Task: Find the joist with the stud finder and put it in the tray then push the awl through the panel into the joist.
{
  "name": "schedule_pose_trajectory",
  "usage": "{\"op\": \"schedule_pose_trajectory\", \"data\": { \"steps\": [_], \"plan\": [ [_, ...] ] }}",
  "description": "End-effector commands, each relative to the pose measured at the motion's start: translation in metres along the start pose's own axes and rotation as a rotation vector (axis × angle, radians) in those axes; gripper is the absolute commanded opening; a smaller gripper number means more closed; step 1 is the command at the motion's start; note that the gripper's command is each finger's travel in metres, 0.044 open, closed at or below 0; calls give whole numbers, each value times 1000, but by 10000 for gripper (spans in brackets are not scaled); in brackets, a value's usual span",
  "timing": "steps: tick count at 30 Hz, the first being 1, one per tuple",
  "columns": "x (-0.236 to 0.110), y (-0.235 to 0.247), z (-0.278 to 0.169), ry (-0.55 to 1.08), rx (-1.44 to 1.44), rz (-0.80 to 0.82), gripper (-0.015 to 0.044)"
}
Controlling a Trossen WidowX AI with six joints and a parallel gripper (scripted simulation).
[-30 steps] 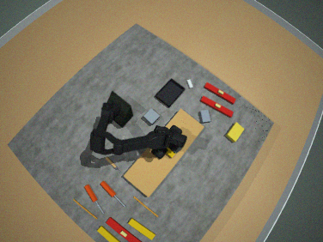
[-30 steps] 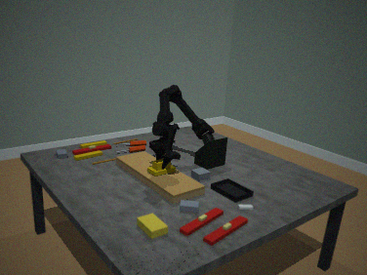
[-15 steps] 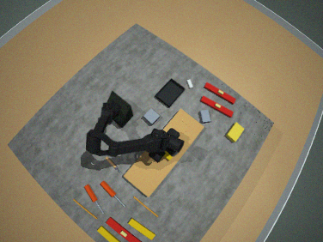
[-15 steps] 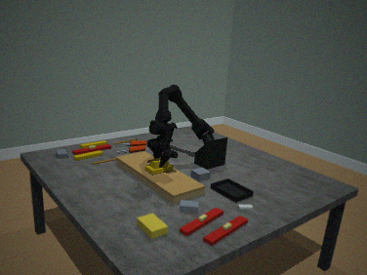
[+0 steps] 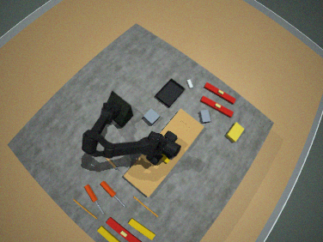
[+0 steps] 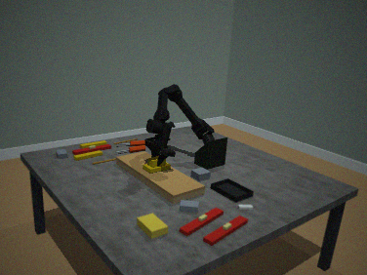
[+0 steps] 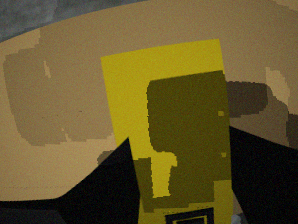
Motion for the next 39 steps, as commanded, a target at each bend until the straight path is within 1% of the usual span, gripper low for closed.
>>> {"op": "schedule_pose_trajectory", "data": {
  "steps": [1, 39],
  "plan": [
    [1, -6, -2, 1, 0, -2, 0],
    [1, -56, -12, 2, -1, -4, 0]
  ]
}}
Point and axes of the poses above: the point midway between the two fingers, 35 mm back from their tips, its own x axis out along the fingers, its own y axis across the jaws, z = x × y, the point moved 10 cm from there along -x, back along the fingers, and after that the axes turned 12 degrees about -x, right-handed, at the moved point
